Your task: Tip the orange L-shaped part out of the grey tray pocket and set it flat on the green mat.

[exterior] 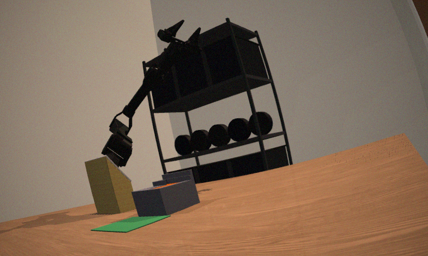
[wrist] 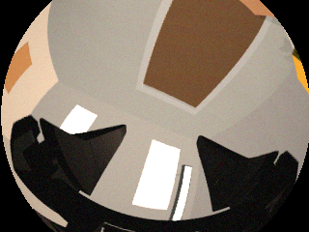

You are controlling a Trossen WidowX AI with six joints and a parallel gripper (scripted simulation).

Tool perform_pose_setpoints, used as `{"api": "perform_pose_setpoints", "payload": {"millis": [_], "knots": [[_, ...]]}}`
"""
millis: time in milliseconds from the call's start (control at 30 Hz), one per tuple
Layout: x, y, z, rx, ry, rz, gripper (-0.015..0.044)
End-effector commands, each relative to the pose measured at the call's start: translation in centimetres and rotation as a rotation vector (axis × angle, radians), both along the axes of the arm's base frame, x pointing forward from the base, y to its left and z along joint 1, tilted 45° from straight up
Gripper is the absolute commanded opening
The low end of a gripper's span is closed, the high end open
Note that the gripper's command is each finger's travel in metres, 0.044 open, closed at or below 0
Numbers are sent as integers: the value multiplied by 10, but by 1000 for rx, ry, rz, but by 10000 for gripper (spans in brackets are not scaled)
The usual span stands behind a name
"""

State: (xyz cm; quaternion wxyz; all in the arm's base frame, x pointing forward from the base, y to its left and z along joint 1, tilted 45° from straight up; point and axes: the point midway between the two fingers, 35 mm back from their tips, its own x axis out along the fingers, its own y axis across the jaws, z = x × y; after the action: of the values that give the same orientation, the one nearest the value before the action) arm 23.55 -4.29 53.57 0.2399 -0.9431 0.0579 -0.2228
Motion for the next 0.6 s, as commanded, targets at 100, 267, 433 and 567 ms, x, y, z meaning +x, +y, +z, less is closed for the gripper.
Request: {"api": "perform_pose_setpoints", "payload": {"millis": [100, 267, 433, 567], "knots": [[42, 3, -43, 145, 153, 98, 295], [95, 8, -126, 448, 427, 212, 180], [125, 18, -233, 893, 757, 231, 180], [122, 31, -321, 1320, 1032, 128, 180]]}}
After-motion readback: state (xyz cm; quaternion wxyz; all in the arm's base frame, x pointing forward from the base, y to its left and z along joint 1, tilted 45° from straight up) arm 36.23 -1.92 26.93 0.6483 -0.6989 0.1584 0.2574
